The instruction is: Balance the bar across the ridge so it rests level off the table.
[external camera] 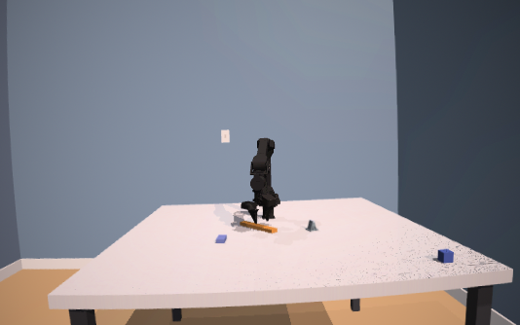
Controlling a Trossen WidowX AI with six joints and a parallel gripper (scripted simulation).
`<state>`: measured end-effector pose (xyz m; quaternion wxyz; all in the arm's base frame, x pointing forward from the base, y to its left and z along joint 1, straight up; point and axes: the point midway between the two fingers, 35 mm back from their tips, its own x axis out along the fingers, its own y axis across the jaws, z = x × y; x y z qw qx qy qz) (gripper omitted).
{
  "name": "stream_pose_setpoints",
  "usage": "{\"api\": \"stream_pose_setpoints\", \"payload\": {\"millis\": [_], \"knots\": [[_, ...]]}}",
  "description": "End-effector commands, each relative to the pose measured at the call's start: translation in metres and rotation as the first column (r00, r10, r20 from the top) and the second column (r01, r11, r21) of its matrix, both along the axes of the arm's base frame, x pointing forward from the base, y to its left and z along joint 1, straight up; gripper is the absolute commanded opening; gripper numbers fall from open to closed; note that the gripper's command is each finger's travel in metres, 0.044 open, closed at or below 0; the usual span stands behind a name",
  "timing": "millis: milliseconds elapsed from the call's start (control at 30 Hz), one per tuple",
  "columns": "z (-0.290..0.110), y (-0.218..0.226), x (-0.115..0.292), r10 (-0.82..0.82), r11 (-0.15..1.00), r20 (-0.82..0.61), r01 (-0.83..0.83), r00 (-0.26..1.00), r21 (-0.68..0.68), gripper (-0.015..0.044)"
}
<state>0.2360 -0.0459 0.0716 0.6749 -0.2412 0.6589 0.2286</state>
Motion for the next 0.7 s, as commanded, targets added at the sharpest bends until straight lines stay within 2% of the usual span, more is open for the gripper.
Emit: {"api": "stream_pose_setpoints", "payload": {"millis": [0, 667], "knots": [[-0.008, 0.001, -0.001, 0.005, 1.000, -0.006, -0.005, 1.000, 0.005, 0.0315], [-0.026, 0.001, -0.001, 0.005, 1.000, -0.006, -0.005, 1.000, 0.005, 0.0315]]}}
